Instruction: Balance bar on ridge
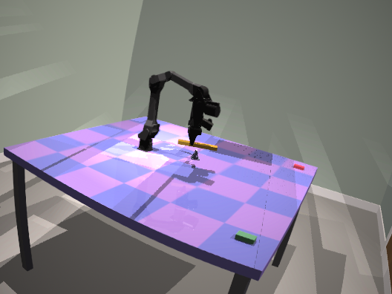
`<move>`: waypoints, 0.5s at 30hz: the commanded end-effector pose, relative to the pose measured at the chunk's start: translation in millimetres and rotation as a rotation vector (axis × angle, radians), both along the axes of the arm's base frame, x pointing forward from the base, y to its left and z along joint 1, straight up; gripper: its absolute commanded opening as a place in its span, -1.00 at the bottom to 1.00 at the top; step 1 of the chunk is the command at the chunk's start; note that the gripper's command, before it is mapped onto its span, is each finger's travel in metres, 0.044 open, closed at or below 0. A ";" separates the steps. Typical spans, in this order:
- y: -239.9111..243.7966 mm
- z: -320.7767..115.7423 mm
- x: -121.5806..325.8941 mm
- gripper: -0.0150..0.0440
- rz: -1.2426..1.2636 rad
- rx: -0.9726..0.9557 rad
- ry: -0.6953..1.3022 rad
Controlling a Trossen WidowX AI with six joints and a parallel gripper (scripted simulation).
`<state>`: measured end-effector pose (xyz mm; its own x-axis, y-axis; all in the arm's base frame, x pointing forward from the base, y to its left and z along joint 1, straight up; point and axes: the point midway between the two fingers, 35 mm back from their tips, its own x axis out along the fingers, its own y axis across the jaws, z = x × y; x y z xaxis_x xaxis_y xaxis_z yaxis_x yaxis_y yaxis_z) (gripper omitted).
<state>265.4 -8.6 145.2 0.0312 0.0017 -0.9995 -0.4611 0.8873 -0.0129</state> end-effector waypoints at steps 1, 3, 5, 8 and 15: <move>15.8 -0.6 -5.0 -0.49 0.006 -0.001 0.004; 23.6 -0.6 -7.0 -0.49 0.010 0.000 0.004; 31.3 -0.6 -9.1 -0.49 0.014 0.000 0.004; 42.5 -0.7 -12.8 -0.49 0.021 0.001 0.005; 67.6 -0.9 -23.3 -0.49 0.036 0.003 0.006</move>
